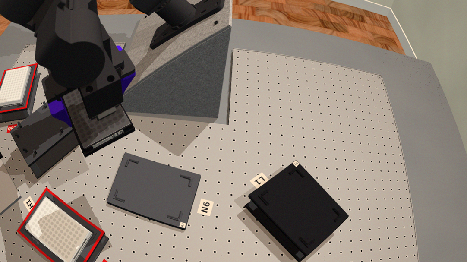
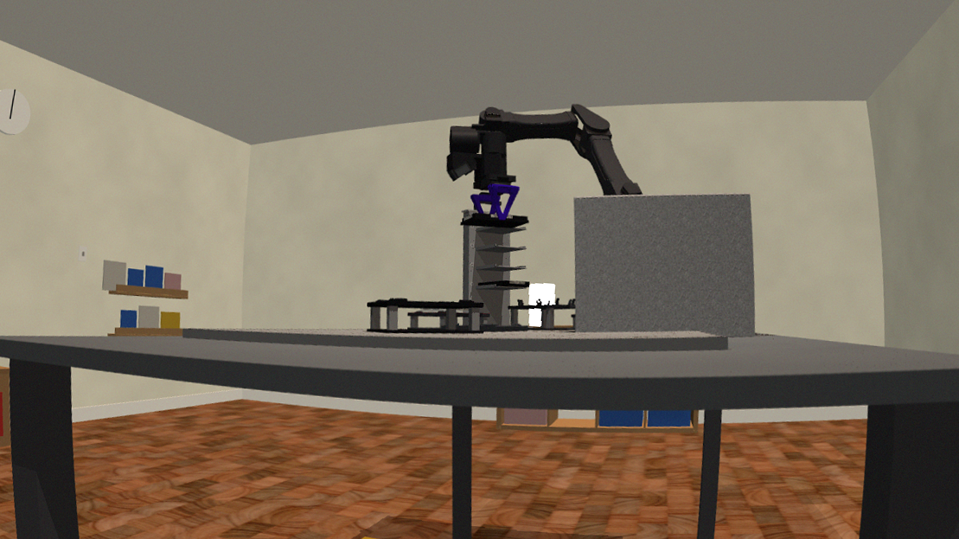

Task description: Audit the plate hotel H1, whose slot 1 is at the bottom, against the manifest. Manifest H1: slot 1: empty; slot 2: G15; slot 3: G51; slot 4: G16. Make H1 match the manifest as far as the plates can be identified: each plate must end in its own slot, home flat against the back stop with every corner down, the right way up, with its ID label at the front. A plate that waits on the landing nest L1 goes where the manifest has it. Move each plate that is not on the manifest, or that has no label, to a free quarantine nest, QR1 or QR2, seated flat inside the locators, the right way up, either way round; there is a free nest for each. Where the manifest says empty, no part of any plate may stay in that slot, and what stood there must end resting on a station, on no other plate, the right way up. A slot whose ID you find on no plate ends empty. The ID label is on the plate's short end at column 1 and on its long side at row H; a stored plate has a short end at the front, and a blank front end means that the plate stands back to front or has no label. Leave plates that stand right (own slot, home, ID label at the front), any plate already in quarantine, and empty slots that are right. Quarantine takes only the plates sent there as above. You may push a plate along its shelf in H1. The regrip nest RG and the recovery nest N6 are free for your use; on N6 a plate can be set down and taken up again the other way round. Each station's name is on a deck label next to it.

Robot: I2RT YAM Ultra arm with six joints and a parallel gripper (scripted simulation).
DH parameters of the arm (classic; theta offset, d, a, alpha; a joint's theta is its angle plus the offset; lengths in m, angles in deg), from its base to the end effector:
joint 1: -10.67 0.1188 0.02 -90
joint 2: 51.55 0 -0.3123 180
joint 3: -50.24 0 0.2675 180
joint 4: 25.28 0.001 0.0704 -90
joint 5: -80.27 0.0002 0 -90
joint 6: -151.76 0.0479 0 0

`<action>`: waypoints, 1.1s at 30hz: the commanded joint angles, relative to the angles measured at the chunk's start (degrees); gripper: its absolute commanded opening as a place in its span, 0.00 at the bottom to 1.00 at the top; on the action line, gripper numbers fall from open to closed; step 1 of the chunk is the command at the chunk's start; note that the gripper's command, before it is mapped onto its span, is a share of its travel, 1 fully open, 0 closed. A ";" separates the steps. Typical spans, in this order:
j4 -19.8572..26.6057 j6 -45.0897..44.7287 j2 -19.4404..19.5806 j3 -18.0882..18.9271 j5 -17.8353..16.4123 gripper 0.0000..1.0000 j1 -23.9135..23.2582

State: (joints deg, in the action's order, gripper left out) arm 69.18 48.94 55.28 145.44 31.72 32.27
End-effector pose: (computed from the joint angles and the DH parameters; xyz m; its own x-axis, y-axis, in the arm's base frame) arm 0.3300 0.0976 0.2617 -0.7720 -0.4845 0.4114 -0.6336 0.5352 -0.5587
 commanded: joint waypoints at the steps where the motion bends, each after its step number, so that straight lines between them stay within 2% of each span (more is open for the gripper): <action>1: -0.25 -3.01 0.31 0.30 -0.40 0.86 1.31; 11: -0.24 -10.64 0.31 0.31 -0.41 0.86 1.32; 33: -2.53 -27.75 7.91 -0.53 -3.01 0.86 9.17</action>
State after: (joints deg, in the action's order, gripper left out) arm 66.97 24.46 62.65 144.63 29.45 39.92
